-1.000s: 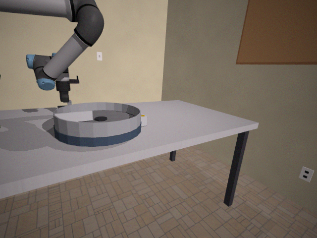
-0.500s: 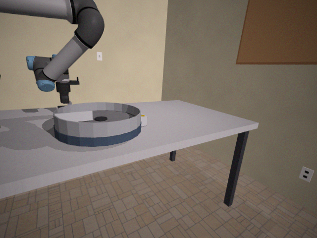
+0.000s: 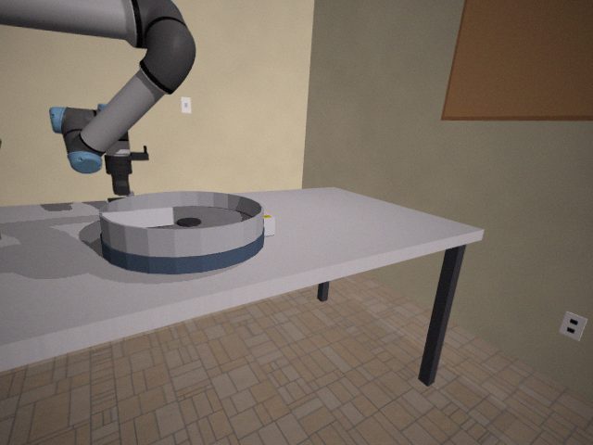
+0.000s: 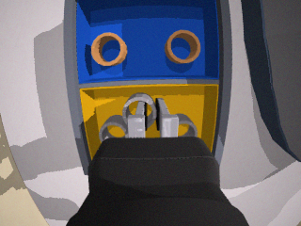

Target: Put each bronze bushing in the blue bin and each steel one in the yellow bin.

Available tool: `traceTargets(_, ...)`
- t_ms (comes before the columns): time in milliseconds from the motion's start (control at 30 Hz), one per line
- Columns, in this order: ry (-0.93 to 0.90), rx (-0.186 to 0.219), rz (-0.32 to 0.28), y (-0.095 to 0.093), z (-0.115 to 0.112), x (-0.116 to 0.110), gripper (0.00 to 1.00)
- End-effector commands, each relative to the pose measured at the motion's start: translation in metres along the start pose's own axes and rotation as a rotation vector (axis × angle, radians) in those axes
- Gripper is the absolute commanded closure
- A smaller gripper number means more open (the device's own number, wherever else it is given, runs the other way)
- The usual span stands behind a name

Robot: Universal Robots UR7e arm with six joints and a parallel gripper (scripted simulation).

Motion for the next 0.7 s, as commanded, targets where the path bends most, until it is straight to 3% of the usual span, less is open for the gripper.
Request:
traceTargets(0, 0.000, 0.001, 0.001, -0.0045, -0.0002, 0.0003, 1.00)
traceTargets(633, 0.000, 0.001, 0.001, -0.0057, -0.0002, 0.0003, 1.00)
traceTargets(667, 0.000, 0.001, 0.001, -0.0057, -0.0002, 0.0003, 0.58)
Point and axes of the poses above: the point where the finger pads meet when closed, its own y axis back along the fingers, its own z axis across the jaws, x = y × z, the point moved 4 cm from there along y, back along the fingers, and after that the axes turned 15 degrees about -y, right-handed, at the moved point
